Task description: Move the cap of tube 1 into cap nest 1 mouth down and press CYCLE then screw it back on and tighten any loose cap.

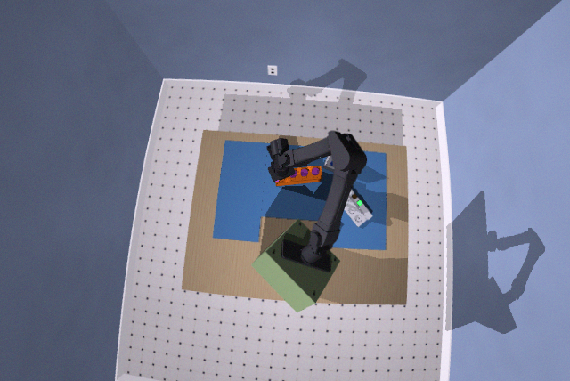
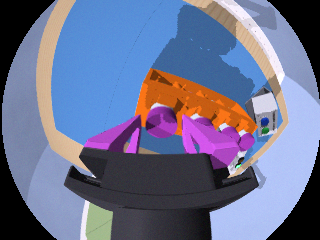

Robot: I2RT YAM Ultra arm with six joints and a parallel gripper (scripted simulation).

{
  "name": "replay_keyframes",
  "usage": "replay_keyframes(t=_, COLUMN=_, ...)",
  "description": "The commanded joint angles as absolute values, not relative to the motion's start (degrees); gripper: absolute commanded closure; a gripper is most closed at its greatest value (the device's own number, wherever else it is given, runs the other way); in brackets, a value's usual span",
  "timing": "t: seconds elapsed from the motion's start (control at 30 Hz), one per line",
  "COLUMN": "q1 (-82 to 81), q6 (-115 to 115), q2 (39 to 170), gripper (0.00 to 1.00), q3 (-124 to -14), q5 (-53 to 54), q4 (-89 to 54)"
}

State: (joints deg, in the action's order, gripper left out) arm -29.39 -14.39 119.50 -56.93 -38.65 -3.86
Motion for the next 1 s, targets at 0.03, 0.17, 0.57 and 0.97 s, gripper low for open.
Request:
replay_keyframes(t=0.03, q1=-29.7, q6=-21.4, q2=119.1, gripper=0.51, q3=-57.0, q5=-38.7, q4=-3.8)
replay_keyframes(t=0.17, q1=-29.7, q6=-21.4, q2=119.1, gripper=0.51, q3=-56.9, q5=-38.6, q4=-3.7)
replay_keyframes(t=0.57, q1=-29.7, q6=-21.4, q2=119.1, gripper=1.0, q3=-56.9, q5=-38.6, q4=-3.7)
replay_keyframes(t=0.97, q1=-29.6, q6=-4.3, q2=119.2, gripper=1.0, q3=-56.9, q5=-38.6, q4=-3.6)
